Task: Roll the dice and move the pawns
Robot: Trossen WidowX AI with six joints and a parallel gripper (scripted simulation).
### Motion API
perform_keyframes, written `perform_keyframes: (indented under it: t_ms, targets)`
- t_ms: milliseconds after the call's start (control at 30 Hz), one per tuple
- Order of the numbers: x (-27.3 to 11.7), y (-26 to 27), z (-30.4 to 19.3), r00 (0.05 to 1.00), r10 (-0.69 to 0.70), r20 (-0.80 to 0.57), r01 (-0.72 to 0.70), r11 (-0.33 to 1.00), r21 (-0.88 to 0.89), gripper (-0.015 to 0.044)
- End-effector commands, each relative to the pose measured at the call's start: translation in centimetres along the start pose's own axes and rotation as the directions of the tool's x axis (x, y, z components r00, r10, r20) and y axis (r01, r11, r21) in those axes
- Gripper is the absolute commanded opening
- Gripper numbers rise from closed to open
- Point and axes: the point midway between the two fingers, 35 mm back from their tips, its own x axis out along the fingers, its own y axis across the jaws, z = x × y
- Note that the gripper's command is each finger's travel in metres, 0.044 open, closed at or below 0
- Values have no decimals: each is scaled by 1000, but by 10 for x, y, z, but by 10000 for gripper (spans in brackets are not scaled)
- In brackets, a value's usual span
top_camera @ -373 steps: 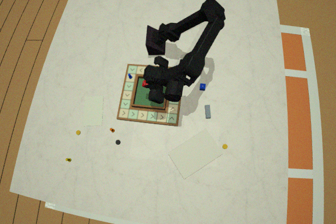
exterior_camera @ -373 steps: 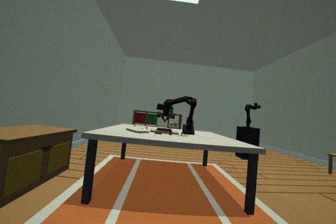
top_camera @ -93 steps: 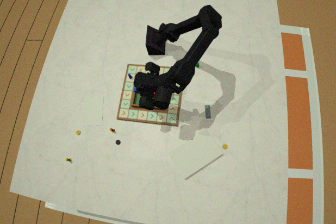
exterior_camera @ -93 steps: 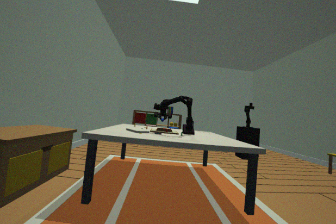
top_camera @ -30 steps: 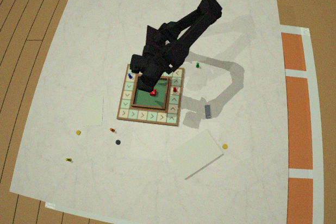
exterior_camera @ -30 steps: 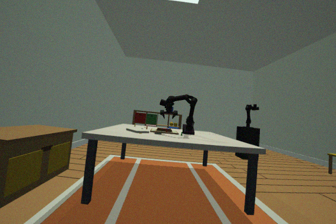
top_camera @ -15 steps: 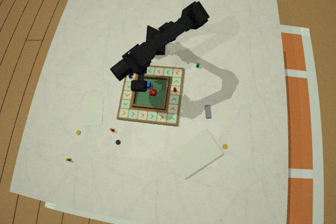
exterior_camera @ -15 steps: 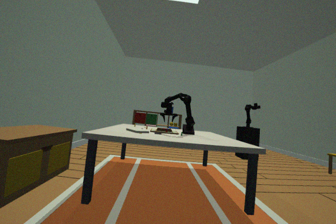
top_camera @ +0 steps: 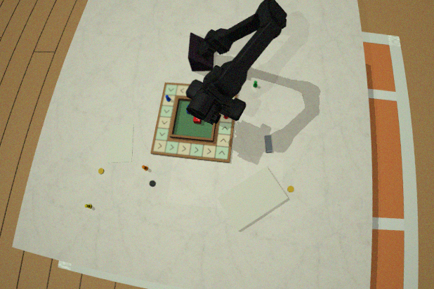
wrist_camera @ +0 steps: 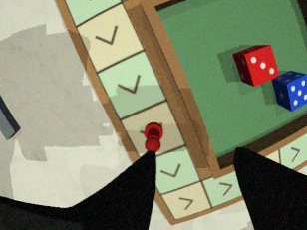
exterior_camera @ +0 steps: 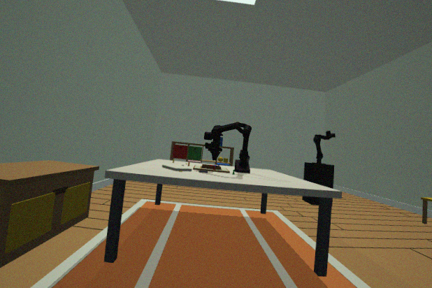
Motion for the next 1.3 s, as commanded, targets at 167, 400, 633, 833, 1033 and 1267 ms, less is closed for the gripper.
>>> perform_keyframes:
  t_ms: [167, 400, 633, 833, 1033, 1267]
  targets:
    - [7, 23, -14, 999, 29, -24, -34, 972, -232, 200]
    - [17, 24, -14, 999, 30, -24, -34, 972, -232, 200]
    - [26, 24, -14, 999, 30, -24, -34, 972, -232, 200]
    - [36, 25, -13, 999, 29, -23, -34, 972, -232, 200]
    - [45, 25, -14, 999, 30, -23, -34, 972, -232, 200]
    - [56, 25, -14, 999, 31, -24, -35, 972, -232, 200]
